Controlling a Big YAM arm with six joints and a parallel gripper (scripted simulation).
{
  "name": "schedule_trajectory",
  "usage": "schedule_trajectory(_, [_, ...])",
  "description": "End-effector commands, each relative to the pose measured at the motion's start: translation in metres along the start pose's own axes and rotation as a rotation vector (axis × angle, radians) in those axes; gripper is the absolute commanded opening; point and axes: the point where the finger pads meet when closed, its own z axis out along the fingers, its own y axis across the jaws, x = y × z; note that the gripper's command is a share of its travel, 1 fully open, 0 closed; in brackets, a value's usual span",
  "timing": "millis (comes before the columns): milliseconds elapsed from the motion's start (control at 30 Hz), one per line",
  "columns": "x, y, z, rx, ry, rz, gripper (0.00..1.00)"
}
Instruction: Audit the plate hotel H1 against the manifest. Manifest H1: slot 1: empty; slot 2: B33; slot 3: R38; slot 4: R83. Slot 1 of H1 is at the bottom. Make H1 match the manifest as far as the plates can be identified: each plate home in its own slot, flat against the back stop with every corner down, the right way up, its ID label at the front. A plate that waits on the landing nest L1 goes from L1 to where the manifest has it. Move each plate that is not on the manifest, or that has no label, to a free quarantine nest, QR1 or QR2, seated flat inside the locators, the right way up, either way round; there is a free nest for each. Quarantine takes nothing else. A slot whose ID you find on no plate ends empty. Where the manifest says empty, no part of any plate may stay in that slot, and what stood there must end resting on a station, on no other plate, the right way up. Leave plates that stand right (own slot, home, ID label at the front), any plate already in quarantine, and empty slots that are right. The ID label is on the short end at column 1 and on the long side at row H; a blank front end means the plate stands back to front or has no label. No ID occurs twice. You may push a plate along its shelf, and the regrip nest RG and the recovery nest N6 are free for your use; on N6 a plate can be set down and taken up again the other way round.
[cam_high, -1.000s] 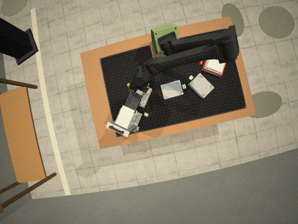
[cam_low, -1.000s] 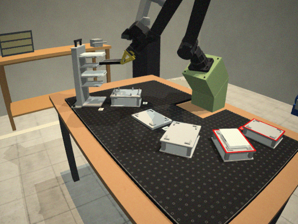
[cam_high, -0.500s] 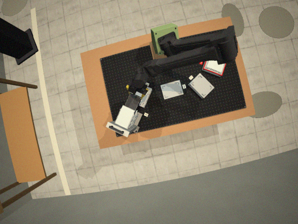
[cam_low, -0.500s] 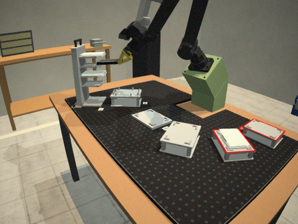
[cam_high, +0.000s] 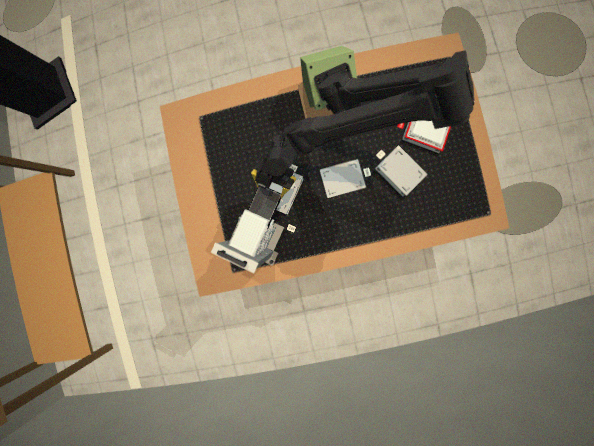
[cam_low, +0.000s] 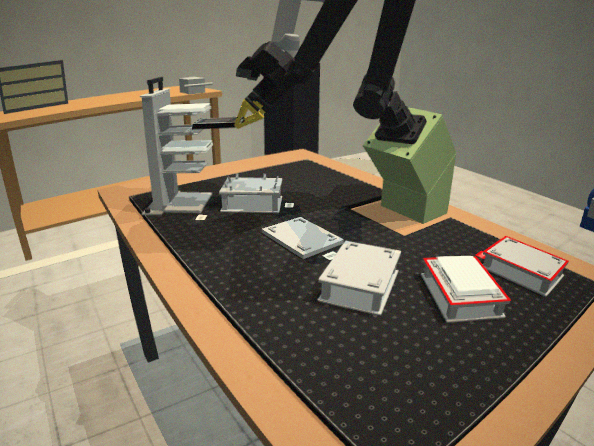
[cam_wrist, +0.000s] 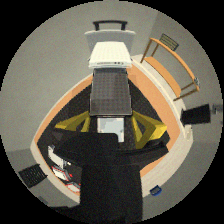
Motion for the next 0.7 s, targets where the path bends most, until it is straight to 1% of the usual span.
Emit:
schedule_trajectory(0, [-0.021,0.001,0.002,-0.003,-0.035,-0.029,0.86])
schedule_trajectory(167, [-0.021,0.001,0.002,-0.003,-0.035,-0.029,0.86])
schedule_trajectory(200, [-0.031,0.005,0.008,-0.016,-0.047,-0.036,0.86])
schedule_trajectory(667, [-0.036,0.004,0.015,-0.014,-0.049,-0.036,0.86])
